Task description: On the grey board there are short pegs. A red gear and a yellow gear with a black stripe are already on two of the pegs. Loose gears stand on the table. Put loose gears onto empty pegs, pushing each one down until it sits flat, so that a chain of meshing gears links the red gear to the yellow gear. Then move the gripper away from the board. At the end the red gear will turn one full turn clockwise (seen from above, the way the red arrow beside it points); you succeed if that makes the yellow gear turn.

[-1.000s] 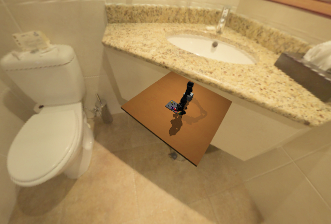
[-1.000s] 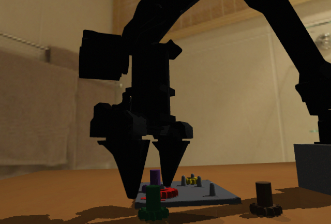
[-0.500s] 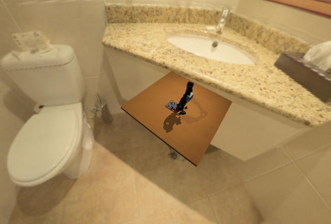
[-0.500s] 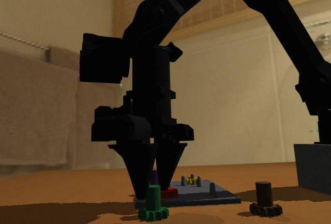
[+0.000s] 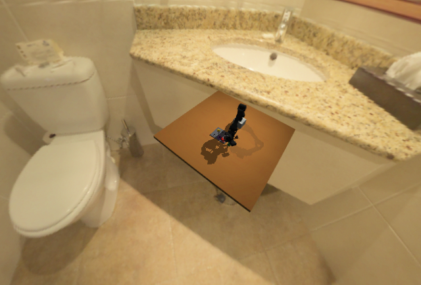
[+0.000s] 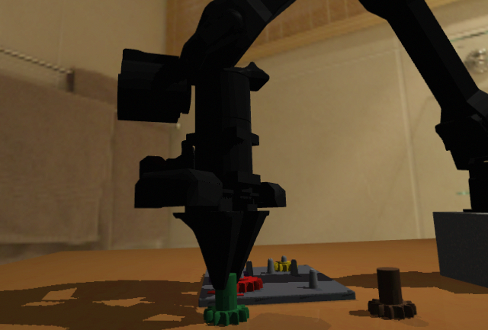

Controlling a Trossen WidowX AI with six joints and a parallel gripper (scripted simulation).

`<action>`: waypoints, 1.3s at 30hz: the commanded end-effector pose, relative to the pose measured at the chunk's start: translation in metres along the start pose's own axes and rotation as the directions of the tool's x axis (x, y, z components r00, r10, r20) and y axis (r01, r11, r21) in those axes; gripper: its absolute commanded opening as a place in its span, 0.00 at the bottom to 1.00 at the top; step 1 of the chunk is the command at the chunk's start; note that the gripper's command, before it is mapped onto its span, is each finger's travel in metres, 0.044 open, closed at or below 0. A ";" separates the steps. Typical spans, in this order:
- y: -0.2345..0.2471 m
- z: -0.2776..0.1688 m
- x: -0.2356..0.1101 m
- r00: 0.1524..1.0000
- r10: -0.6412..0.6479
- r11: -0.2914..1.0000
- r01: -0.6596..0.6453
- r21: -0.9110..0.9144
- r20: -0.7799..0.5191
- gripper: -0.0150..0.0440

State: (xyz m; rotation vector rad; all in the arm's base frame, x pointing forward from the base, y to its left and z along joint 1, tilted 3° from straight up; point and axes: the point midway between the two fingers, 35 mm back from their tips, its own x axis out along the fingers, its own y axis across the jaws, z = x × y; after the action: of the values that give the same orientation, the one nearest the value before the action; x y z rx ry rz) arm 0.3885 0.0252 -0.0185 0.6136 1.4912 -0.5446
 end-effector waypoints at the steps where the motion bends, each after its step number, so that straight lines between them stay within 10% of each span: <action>1: 0.000 0.000 -0.001 1.000 0.001 1.000 -0.001 -0.004 -0.001 0.25; 39: 0.000 0.002 -0.117 1.000 0.003 1.000 -0.003 -0.006 -0.001 0.25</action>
State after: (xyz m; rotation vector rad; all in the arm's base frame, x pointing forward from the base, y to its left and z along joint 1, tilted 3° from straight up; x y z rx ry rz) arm 0.3870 0.0197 0.0820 0.6090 1.5101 -0.5533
